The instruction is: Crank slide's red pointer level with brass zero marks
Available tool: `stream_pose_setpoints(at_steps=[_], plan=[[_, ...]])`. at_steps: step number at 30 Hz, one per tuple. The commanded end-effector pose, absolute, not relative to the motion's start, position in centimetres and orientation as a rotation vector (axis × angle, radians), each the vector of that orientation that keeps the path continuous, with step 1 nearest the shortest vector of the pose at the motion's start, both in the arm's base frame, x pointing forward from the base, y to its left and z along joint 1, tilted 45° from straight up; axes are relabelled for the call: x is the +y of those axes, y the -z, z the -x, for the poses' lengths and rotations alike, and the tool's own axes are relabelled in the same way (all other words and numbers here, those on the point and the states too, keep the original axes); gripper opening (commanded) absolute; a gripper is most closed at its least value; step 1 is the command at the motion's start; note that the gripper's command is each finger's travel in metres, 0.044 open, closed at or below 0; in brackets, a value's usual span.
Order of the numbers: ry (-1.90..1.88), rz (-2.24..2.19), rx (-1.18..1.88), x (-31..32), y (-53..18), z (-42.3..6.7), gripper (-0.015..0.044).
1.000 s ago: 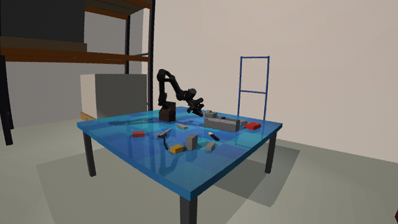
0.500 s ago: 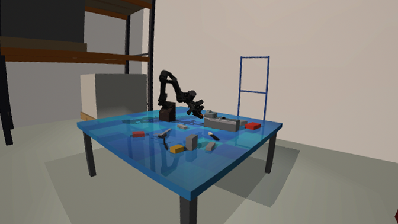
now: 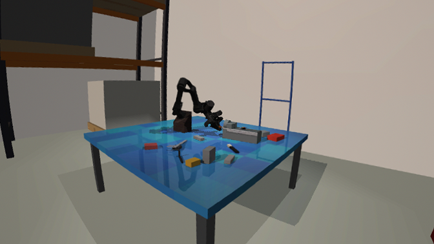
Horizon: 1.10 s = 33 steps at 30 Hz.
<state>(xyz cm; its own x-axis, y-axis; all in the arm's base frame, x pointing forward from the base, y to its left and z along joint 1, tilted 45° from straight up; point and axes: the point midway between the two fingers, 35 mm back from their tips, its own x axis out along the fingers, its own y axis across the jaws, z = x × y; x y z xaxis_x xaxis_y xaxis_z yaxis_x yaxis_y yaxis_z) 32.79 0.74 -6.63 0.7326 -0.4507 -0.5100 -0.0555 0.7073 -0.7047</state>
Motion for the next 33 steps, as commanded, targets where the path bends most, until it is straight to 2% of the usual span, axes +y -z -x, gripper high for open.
stream_pose_setpoints(at_steps=[1,33], plan=[[0.237,0.769,0.741,0.6,7.5,-32.8,0.0],[0.237,0.768,0.741,2.1,9.6,-32.6,0.0]])
